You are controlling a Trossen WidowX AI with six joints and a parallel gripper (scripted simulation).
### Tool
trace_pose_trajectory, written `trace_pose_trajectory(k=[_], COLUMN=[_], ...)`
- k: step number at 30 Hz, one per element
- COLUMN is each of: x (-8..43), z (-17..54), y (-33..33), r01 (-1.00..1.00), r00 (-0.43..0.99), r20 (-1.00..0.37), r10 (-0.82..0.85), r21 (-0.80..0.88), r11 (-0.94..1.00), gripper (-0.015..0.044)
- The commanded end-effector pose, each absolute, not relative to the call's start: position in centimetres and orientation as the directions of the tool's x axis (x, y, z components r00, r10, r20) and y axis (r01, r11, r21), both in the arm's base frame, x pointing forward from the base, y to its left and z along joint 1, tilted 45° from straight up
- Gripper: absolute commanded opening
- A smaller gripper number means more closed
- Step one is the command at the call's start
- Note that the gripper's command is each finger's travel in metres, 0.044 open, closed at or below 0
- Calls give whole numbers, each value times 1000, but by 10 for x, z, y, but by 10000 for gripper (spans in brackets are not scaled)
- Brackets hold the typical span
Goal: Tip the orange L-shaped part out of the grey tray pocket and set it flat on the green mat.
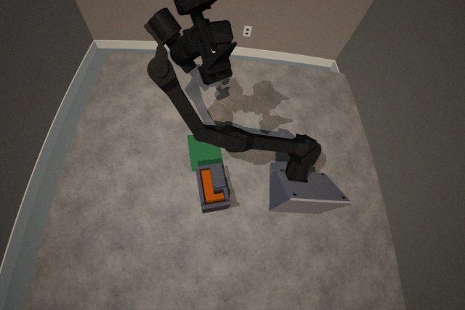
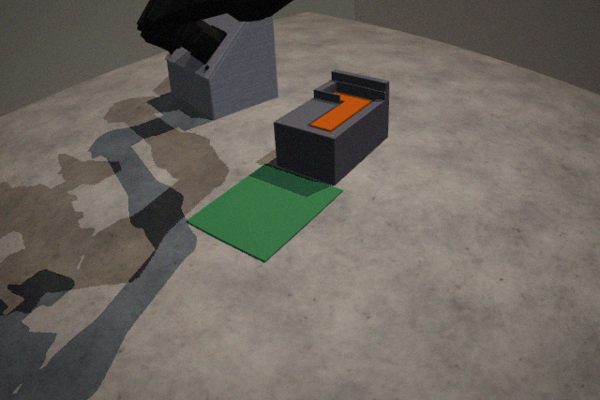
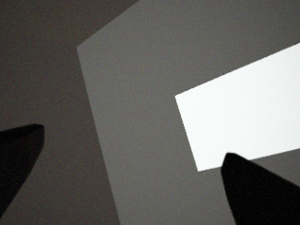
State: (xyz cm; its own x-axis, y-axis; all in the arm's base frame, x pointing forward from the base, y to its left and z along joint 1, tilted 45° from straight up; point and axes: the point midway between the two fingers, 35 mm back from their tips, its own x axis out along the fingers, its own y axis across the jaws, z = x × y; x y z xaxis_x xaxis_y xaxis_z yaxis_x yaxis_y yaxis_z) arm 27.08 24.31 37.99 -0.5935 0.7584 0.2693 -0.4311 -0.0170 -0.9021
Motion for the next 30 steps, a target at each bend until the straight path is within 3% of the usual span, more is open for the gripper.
trace_pose_trajectory(k=[1, 9, 15, 22, 30], x=[267, 215, 151, 49, 1], z=[383, 424, 467, 503, 509], y=[243, 238, 213, 175, 132], r01=[-428, -494, -482, -315, -183], r00=[-601, -734, -836, -942, -951], r20=[270, 340, 354, 334, 270], r10=[752, 588, 418, 37, -149], r21=[-903, -861, -839, -838, -882], r11=[-19, -119, -252, -445, -434], gripper=[374, 180, 180, 180, 180])
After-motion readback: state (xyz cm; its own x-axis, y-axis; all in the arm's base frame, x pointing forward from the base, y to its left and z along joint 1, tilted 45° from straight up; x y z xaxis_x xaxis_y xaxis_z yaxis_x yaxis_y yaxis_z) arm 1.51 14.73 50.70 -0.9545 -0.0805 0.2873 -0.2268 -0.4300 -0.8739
